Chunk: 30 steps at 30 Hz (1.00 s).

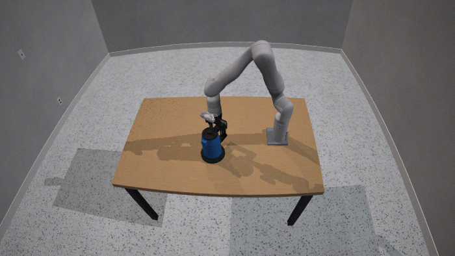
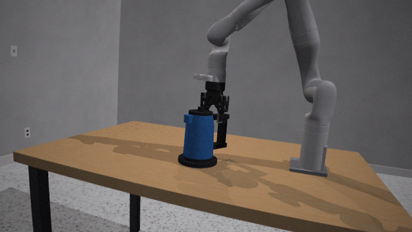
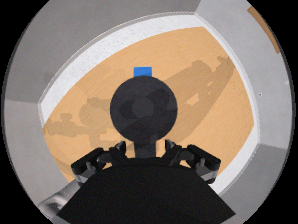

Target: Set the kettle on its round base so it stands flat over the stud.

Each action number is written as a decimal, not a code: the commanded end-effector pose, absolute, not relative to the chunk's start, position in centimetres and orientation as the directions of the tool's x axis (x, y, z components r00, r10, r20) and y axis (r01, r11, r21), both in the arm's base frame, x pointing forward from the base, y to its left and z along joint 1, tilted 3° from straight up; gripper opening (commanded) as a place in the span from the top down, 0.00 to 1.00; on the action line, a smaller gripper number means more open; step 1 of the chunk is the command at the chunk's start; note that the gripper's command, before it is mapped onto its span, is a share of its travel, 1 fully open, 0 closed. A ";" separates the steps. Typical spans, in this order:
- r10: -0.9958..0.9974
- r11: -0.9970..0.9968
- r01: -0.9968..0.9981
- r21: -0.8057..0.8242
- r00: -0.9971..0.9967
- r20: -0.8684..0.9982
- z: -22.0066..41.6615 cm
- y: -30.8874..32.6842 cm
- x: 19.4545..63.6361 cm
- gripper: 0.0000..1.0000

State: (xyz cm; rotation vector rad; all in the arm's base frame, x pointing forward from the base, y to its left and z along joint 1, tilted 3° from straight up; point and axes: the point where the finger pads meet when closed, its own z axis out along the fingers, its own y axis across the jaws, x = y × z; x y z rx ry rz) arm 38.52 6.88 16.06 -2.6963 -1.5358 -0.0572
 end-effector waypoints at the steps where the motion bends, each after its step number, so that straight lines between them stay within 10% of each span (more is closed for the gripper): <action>1: 0.859 -0.510 0.860 -0.014 0.510 0.052 16.1 6.9 38.6 0.20; 30: 0.859 -0.510 0.860 -0.014 0.510 0.052 16.5 6.9 38.6 0.20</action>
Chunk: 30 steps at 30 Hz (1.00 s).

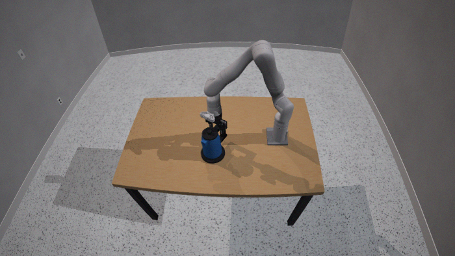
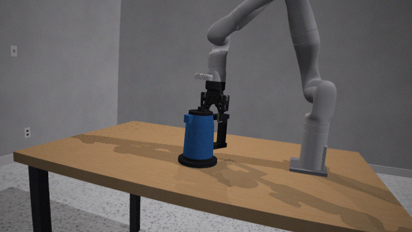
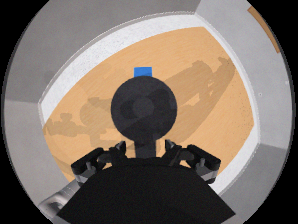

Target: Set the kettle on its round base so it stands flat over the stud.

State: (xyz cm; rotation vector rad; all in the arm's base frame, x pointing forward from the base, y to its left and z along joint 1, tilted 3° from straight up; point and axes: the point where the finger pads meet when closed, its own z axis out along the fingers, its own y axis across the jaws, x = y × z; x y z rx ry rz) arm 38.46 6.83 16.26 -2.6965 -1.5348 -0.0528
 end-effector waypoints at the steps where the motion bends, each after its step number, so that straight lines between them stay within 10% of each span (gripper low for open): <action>1: 0.859 -0.510 0.860 -0.014 0.510 0.052 16.7 6.9 38.6 0.20; 30: 0.859 -0.510 0.860 -0.014 0.510 0.052 30.4 6.1 38.4 0.20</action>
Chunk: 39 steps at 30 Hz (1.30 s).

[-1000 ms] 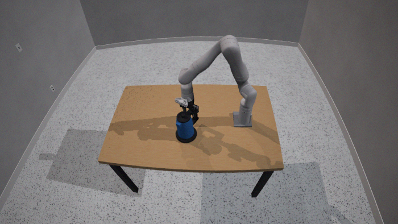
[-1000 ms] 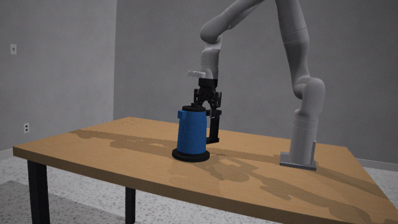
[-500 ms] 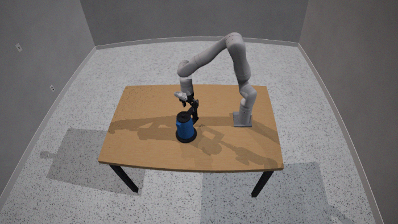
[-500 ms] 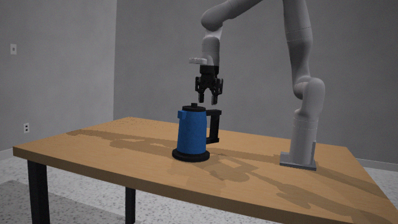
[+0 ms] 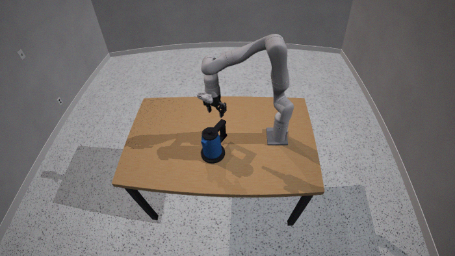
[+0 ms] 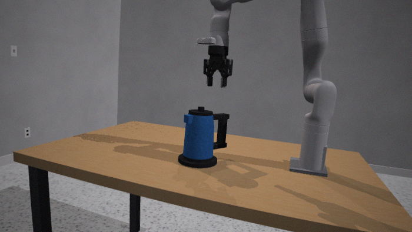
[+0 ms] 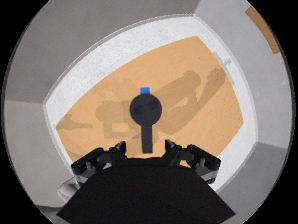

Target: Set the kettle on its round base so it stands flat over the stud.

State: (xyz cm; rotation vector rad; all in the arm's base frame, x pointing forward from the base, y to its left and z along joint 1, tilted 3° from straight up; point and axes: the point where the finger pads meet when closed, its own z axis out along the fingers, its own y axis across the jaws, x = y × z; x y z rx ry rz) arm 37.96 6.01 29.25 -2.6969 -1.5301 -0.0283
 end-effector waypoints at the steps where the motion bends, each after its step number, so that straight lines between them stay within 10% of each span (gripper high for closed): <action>1: 0.859 -0.510 0.860 -0.014 0.510 0.052 30.4 6.1 38.4 0.20; 39: 0.859 -0.510 0.860 -0.014 0.510 0.052 32.1 6.1 38.3 0.20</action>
